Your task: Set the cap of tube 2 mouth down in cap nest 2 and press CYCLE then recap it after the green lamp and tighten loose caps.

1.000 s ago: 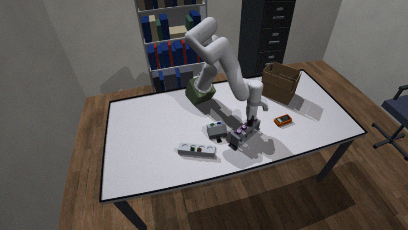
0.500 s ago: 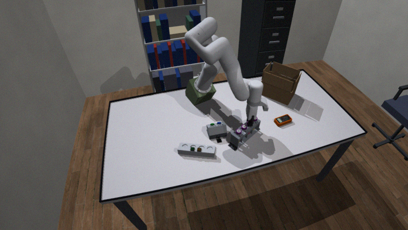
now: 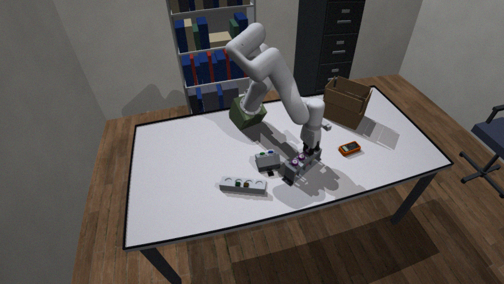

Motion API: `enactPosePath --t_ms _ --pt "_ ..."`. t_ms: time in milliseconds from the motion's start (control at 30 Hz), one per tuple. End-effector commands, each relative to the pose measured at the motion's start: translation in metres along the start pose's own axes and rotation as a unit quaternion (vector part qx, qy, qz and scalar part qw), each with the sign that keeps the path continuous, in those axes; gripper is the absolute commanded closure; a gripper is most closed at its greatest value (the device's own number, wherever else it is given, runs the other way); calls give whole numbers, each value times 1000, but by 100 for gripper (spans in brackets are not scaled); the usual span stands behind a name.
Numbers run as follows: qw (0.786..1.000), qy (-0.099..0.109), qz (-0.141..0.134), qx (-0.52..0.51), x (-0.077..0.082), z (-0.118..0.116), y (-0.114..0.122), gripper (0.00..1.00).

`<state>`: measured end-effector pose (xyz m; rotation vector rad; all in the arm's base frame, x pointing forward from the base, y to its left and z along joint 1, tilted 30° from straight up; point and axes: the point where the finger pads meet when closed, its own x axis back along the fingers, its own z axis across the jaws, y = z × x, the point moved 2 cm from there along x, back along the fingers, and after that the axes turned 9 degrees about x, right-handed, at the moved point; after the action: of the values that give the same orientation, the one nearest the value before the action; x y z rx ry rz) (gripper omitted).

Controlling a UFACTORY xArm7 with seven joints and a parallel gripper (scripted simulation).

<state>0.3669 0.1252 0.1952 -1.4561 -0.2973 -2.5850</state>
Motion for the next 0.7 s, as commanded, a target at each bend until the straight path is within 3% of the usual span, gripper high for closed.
enactPosePath --t_ms 0,233,300,567,667 --pt "994 -6 8 112 1 2 0 100" --pt "959 -4 9 283 1 2 0 100" --pt "959 -4 9 283 1 2 0 100" --pt "883 -2 9 468 1 2 0 100" --pt "879 -2 9 478 1 2 0 100"
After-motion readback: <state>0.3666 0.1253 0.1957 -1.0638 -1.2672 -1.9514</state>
